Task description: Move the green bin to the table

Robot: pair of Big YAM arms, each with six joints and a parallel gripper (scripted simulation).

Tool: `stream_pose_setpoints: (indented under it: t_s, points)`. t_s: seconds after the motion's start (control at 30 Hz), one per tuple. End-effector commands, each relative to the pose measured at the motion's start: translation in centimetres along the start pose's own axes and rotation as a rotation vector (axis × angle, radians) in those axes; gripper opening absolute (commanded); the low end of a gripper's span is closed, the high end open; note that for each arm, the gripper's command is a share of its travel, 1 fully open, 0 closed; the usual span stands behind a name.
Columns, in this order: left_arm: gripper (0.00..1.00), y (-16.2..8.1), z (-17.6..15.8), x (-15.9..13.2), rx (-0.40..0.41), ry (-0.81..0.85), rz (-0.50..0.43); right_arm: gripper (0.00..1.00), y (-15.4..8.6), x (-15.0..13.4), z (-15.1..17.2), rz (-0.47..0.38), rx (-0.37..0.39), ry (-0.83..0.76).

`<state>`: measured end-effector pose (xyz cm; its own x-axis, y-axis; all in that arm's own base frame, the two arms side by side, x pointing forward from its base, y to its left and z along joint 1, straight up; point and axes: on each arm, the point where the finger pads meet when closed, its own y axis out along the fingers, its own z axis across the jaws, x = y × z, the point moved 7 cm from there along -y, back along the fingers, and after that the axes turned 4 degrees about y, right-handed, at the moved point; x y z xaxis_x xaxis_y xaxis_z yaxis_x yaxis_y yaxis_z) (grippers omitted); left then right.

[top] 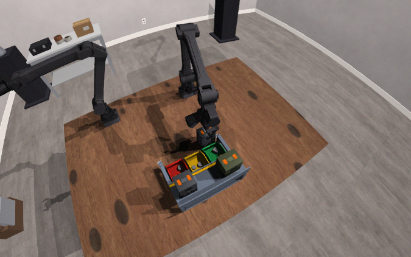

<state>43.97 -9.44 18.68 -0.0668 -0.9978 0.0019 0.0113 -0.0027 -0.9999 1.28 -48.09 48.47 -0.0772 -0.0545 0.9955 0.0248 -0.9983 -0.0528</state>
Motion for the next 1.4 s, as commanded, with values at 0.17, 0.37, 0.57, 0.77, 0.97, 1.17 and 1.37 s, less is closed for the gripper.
stream_pose_setpoints:
  t_s: [0.17,0.37,0.57,0.77,0.97,1.17,1.37]
  points:
    - [1.0,0.65,0.15,-0.1,-0.001,-0.001,0.002,1.0,-0.7,1.58,-0.36,-0.053,-0.003,-0.009]
    - [1.0,0.69,0.0,-0.14,-0.007,-0.001,0.003,1.0,-0.7,1.58,-0.36,-0.053,-0.003,-0.009]
    - [1.0,0.83,-0.09,-0.17,-0.012,-0.002,0.004,1.0,-0.7,1.58,-0.36,-0.053,-0.003,-0.009]
    - [1.0,0.89,-0.15,-0.21,-0.015,-0.002,0.005,1.0,-0.7,1.58,-0.36,-0.053,-0.003,-0.009]
    - [1.0,0.86,-0.19,-0.23,-0.015,-0.002,0.005,1.0,-0.7,1.58,-0.36,-0.053,-0.003,-0.009]
    - [1.0,0.93,-0.22,-0.26,-0.018,-0.003,0.005,1.0,-0.7,1.58,-0.36,-0.053,-0.003,-0.009]
    - [1.0,0.92,-0.24,-0.28,-0.019,-0.003,0.006,1.0,-0.7,1.58,-0.36,-0.053,-0.003,-0.009]
